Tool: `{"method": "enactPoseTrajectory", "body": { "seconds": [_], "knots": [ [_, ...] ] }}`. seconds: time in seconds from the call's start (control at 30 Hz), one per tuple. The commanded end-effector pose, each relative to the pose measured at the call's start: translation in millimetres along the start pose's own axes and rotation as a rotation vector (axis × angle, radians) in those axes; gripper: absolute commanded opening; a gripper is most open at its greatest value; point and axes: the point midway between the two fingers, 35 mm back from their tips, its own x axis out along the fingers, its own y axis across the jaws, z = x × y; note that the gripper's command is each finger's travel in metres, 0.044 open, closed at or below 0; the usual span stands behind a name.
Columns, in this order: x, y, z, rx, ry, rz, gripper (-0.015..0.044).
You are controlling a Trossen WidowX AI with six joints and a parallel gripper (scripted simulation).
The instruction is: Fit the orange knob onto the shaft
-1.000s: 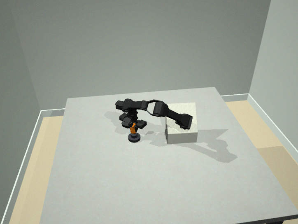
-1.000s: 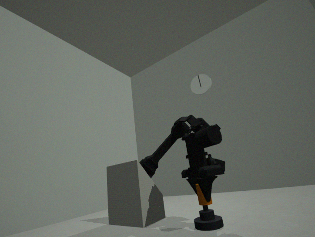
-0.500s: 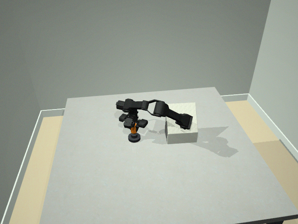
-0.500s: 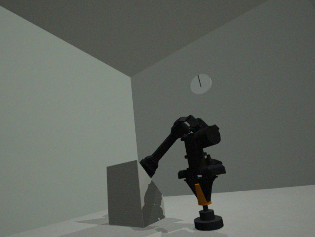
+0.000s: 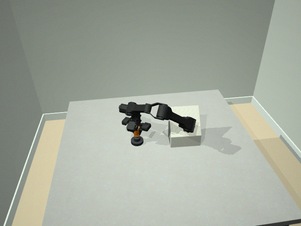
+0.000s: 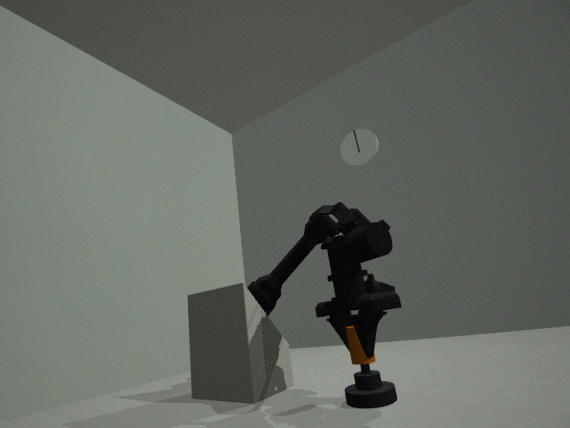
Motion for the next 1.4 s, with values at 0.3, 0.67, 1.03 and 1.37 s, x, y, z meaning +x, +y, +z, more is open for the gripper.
{"method": "enactPoseTrajectory", "body": {
  "seconds": [0.3,0.67,1.03,1.37],
  "knots": [
    [-4.6,-1.0,2.0,-0.003,-0.003,-0.001,0.0],
    [-5.3,-3.8,4.1,-0.212,-0.003,-0.001,0.0],
    [-5.0,-6.6,5.0,-0.213,-0.003,-0.001,0.0],
    [-3.3,-5.1,4.4,-0.213,-0.003,-0.001,0.0]
  ]
}}
